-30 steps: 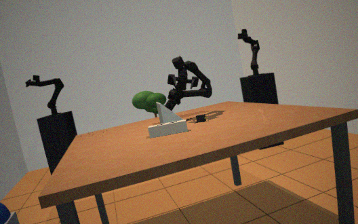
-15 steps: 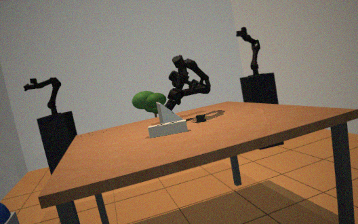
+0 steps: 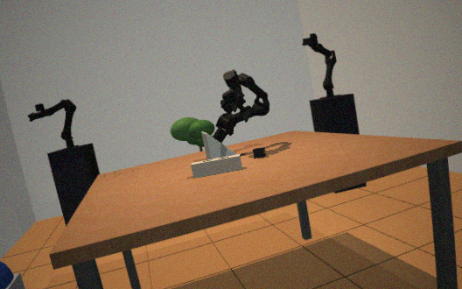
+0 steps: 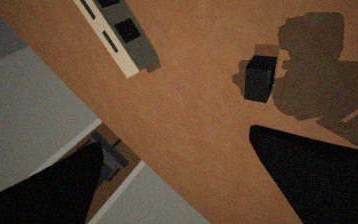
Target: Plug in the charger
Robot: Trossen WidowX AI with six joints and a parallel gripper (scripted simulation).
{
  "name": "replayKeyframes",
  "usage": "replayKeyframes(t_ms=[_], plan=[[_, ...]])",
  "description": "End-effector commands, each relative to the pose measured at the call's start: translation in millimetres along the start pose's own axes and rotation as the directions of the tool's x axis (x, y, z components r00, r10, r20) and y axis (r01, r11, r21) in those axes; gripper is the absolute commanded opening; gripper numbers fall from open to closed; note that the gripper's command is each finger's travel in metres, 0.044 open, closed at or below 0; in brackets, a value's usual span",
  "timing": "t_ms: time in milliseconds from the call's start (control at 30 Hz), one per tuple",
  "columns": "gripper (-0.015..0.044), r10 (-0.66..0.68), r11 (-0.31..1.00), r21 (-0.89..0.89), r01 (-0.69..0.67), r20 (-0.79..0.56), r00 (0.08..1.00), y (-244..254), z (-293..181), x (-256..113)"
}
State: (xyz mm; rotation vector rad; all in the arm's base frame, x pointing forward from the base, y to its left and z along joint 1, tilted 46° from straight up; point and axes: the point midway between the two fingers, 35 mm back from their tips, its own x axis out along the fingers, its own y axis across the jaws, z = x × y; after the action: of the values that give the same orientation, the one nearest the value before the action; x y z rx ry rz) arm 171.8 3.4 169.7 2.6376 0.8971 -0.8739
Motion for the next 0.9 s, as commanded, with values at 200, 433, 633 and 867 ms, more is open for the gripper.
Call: replayKeyframes(t_ms=[200,433,633,867], plan=[[0.044,-0.062,0.961,-0.27,0.065,0.02,0.998,-0.5,-5.6,5.6],[0.044,-0.11,0.888,-0.446,0.114,0.035,0.993,-2.3,-7.9,11.0],[0.044,-0.151,0.798,-0.584,0.15,0.048,0.987,-4.2,-9.8,15.9],[0.044,-0.197,0.664,-0.725,0.183,0.066,0.978,-6.6,-11.9,21.9]])
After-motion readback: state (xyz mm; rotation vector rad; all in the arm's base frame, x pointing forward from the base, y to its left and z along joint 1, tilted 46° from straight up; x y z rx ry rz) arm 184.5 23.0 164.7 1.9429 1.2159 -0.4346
